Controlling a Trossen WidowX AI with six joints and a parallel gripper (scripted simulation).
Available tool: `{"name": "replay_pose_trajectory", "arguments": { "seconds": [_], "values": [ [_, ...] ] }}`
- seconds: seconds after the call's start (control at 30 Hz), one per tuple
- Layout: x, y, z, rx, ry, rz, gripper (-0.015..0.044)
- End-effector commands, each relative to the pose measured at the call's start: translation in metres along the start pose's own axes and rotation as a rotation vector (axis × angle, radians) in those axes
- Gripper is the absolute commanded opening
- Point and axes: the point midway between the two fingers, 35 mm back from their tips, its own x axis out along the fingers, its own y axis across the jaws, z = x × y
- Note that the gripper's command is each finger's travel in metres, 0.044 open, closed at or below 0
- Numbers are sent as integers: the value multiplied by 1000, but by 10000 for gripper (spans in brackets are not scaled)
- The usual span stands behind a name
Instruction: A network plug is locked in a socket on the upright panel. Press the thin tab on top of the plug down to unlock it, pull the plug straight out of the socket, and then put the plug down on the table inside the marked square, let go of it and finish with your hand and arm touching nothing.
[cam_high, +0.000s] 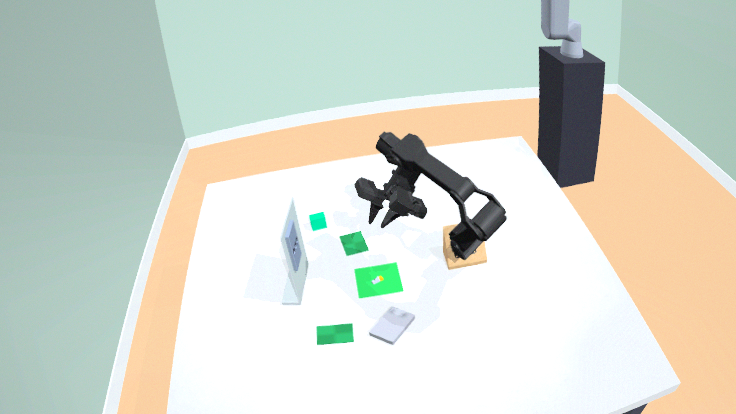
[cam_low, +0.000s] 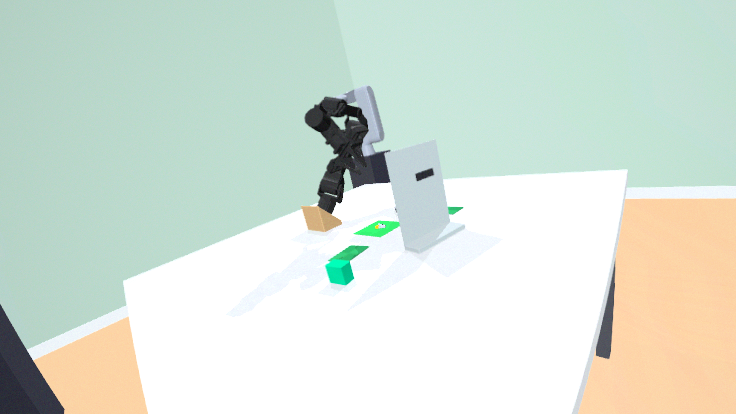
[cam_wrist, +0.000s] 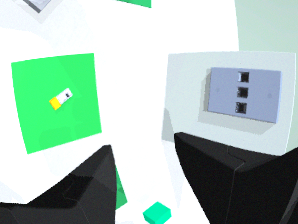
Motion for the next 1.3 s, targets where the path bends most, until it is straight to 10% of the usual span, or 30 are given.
{"name": "replay_pose_trajectory", "arguments": {
  "seconds": [0.0,0.4,0.77,1.27],
  "values": [
    [-10,-7,-2,-3,1,2,156],
    [-35,-20,0,-5,-5,-3,156],
    [-35,-20,0,-5,-5,-3,440],
    [-35,-20,0,-5,-5,-3,440]
  ]
}}
